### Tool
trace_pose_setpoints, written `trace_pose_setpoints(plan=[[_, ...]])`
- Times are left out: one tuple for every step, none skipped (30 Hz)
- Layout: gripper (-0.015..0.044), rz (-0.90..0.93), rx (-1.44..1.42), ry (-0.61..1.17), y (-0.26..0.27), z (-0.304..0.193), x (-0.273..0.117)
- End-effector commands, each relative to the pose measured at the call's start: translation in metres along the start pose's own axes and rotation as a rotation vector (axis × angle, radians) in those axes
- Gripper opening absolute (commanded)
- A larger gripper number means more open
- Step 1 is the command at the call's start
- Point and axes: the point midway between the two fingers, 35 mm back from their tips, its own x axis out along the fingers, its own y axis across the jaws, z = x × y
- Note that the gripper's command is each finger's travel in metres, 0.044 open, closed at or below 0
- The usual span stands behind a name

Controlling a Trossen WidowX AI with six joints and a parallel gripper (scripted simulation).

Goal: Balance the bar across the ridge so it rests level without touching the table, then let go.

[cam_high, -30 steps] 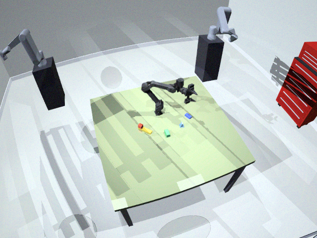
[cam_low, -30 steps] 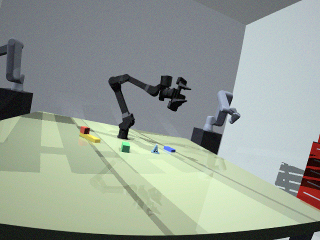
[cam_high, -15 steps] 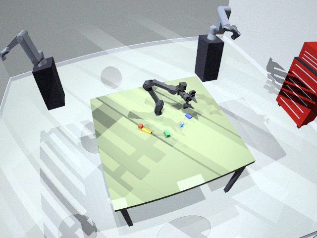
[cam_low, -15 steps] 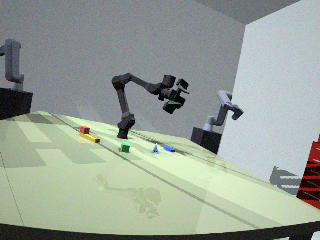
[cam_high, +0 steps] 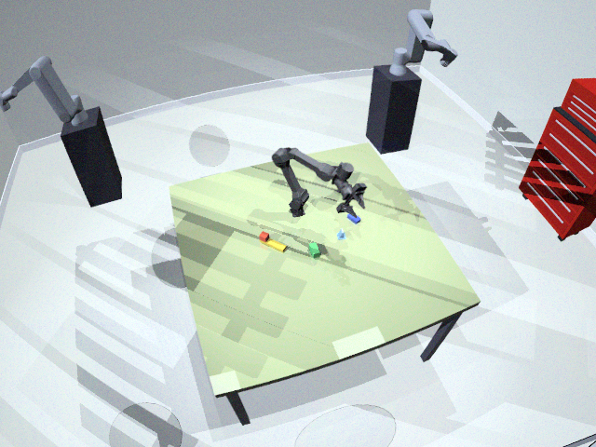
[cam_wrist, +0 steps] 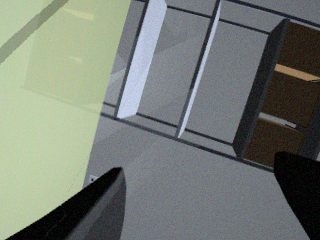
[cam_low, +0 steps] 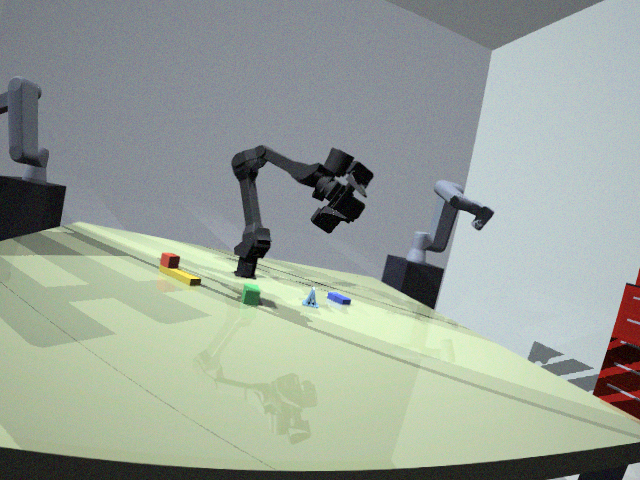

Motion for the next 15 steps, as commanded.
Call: trace_pose_setpoints(plan=[[0.0315, 0.048, 0.015, 0.018, 0.009, -0.013, 0.008], [0.0315, 0.061, 0.017, 0.023, 0.011, -0.016, 0.010], [0.0315, 0.074, 0.020, 0.029, 0.014, -0.019, 0.012], [0.0315, 0.088, 0.022, 0.034, 0.016, -0.023, 0.014], [0.0315, 0.101, 0.025, 0.039, 0.019, -0.026, 0.016], [0.0315, 0.116, 0.026, 0.045, 0.022, -0.029, 0.018], [0.0315, 0.130, 0.027, 0.052, 0.025, -0.033, 0.019], [0.0315, 0.145, 0.028, 0.058, 0.028, -0.036, 0.021], [0.0315, 0.160, 0.029, 0.064, 0.031, -0.040, 0.022], [0.0315, 0.175, 0.031, 0.070, 0.034, -0.043, 0.024], [0.0315, 0.190, 0.033, 0.076, 0.037, -0.047, 0.025], [0.0315, 0.205, 0.035, 0.082, 0.040, -0.051, 0.027], [0.0315, 0.220, 0.038, 0.088, 0.043, -0.054, 0.028], [0.0315, 0.235, 0.040, 0.094, 0.046, -0.058, 0.029], [0.0315, 0.250, 0.043, 0.100, 0.050, -0.061, 0.030]])
